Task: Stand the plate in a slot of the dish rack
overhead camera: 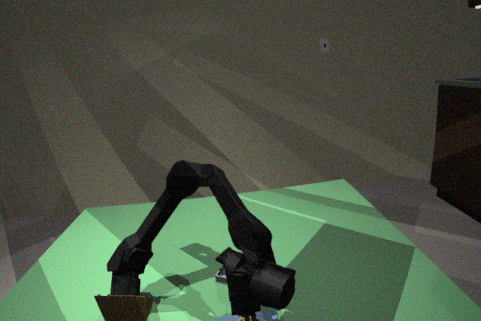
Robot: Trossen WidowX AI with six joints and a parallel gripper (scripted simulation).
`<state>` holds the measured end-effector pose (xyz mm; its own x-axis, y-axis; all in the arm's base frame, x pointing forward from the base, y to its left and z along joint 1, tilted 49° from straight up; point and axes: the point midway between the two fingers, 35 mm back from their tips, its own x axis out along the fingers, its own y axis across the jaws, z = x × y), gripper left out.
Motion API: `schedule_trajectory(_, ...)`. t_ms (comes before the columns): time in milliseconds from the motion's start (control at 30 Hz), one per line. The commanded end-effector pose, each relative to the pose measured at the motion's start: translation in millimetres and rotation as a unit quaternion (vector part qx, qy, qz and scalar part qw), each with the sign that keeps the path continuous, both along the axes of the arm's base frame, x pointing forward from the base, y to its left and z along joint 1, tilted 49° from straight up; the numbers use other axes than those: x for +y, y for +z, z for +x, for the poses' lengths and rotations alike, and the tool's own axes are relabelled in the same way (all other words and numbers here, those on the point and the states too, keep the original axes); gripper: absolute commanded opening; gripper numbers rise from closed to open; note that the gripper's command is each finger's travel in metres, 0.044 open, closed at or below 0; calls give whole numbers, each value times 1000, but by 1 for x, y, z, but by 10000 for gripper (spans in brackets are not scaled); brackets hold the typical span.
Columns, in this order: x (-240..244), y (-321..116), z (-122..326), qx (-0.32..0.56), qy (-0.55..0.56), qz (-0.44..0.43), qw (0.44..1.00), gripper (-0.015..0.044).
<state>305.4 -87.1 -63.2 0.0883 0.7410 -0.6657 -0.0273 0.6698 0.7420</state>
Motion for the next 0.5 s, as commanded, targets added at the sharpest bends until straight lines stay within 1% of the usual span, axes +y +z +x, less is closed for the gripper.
schedule_trajectory(0, -17, 11, 1, -2, 0, -5, 1000, 68)
schedule_trajectory(67, -25, 18, 1, -2, -1, -5, 1000, 16)
schedule_trajectory(100, -28, 21, 1, -2, -1, -5, 1000, 0)
schedule_trajectory(467, -65, 53, -3, -2, 0, -5, 1000, 0)
